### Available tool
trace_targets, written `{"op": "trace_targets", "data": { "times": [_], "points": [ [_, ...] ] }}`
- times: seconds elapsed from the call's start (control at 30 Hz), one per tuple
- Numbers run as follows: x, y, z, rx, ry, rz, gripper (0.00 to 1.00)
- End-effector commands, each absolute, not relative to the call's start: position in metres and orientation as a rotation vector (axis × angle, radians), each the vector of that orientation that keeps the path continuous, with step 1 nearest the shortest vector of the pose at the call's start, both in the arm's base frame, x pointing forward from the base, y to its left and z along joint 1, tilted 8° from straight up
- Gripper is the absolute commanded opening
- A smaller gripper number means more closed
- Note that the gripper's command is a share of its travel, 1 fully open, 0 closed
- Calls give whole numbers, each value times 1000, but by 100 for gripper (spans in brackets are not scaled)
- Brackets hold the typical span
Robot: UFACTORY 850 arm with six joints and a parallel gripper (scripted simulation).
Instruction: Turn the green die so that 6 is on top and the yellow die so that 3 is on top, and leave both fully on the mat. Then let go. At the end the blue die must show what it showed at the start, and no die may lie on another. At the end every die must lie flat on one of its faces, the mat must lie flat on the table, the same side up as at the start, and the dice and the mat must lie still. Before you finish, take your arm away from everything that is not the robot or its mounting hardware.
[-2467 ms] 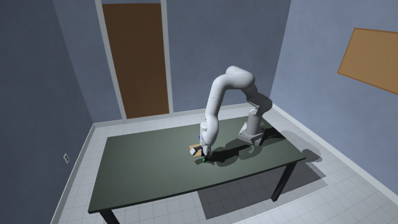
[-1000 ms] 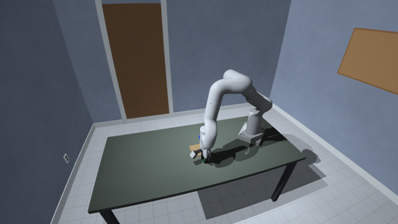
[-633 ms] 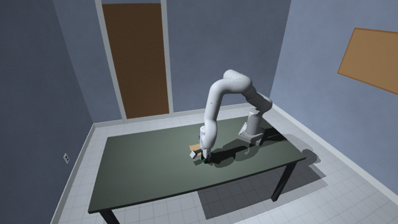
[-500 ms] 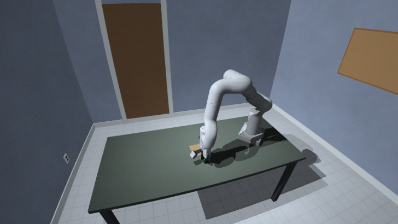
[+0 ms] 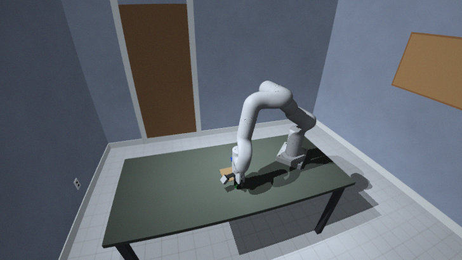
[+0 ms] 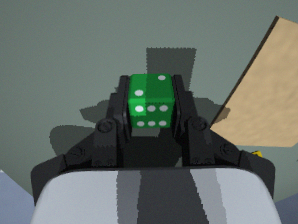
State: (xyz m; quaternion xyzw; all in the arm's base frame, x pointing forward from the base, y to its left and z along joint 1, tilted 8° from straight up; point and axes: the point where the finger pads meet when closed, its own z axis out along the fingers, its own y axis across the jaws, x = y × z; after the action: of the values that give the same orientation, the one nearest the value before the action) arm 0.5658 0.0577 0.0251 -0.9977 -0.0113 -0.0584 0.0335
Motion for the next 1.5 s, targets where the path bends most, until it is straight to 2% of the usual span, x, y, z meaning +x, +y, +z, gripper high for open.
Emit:
{"op": "trace_targets", "data": {
  "times": [0.0,1.1,1.47],
  "points": [
    [567,58,26,-3069,-35,-182,27],
    [566,58,27,-3069,-35,-182,27],
    [561,55,73,-3069,-35,-182,27]
  ]
}}
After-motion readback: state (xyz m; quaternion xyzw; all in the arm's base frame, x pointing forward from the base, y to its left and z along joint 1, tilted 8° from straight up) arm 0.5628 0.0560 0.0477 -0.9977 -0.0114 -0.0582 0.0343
